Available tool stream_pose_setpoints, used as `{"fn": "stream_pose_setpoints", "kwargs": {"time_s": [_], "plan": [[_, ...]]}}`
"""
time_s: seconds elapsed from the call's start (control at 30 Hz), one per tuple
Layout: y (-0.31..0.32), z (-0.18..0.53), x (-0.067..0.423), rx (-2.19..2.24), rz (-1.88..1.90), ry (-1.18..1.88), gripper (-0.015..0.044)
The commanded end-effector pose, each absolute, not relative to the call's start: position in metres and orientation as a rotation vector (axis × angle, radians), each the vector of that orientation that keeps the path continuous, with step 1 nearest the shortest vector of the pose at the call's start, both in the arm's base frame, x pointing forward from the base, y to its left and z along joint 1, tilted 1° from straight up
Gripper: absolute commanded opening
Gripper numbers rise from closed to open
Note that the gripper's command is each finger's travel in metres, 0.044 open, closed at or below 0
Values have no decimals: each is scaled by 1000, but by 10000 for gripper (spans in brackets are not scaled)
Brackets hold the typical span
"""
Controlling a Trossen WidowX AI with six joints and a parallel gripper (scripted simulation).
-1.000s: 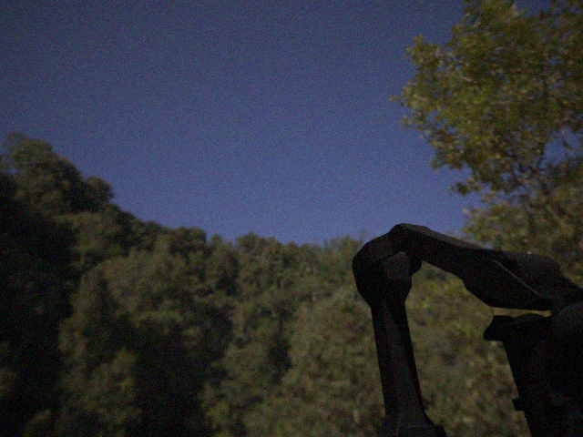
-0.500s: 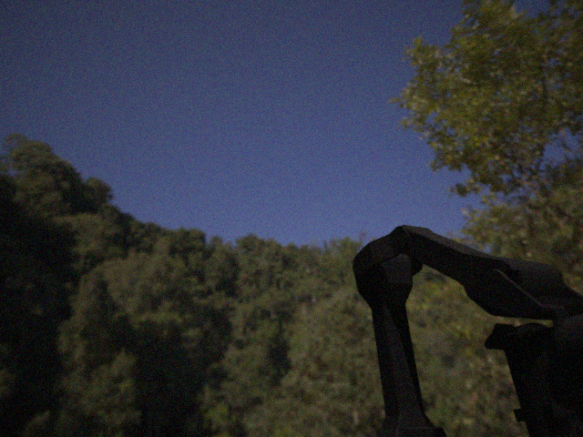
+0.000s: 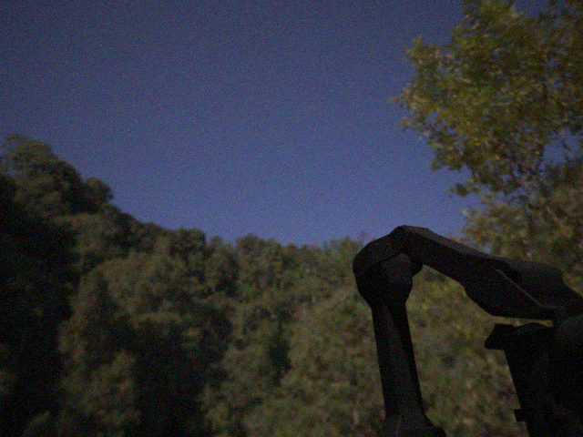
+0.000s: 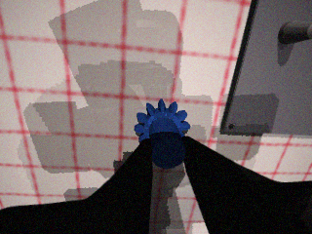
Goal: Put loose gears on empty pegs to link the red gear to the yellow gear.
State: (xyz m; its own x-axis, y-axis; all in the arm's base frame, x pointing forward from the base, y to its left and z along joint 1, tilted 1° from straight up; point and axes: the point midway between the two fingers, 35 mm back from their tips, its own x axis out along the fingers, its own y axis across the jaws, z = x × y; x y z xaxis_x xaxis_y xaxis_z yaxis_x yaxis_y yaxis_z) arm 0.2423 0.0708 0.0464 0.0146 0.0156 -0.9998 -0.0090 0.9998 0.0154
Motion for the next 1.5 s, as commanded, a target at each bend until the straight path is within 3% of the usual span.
{"fn": "stream_pose_setpoints", "kwargs": {"time_s": [0.0,0.1,1.47], "plan": [[71,46,242,10,16,1556,39],[71,46,242,10,16,1556,0],[71,132,250,9,17,1555,0]]}}
